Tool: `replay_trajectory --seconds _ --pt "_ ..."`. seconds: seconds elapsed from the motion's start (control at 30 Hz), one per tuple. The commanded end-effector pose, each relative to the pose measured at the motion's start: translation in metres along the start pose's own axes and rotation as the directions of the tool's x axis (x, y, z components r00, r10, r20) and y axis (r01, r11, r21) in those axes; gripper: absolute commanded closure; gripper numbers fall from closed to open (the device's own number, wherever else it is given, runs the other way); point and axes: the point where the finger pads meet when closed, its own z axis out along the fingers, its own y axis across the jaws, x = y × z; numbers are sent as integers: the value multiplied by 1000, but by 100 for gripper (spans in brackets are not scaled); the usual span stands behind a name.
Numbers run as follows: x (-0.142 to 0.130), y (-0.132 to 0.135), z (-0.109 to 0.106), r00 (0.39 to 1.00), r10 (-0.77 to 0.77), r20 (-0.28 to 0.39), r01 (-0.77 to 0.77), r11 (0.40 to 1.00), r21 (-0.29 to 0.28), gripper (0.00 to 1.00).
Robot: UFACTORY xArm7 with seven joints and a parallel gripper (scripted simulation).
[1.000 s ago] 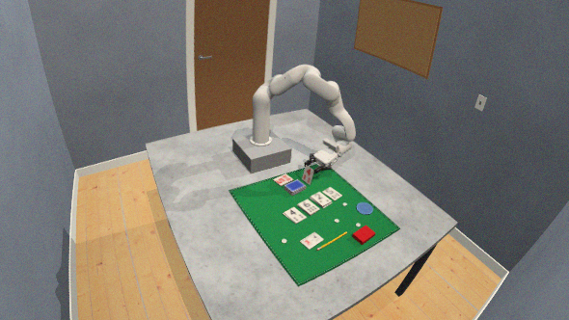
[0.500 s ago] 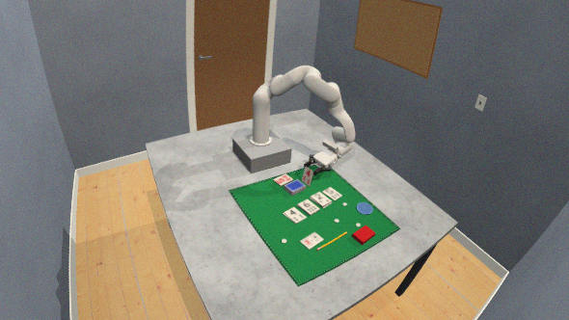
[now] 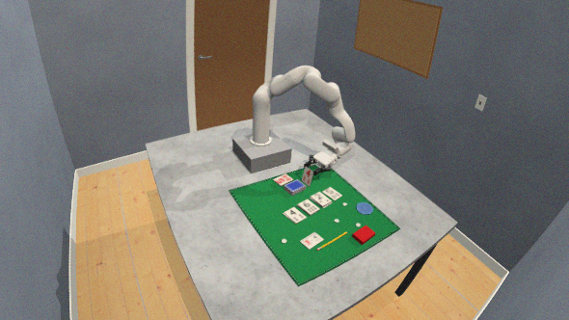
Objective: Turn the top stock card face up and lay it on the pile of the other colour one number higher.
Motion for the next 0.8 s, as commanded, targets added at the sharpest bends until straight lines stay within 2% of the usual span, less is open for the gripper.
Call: replay_trajectory --seconds 0.0,0.77 --pt "1 -1 -1 1000 3 2 -3 1000 0 26" --pt "-1 -1 -5 1000 3 2 -3 1000 0 26"
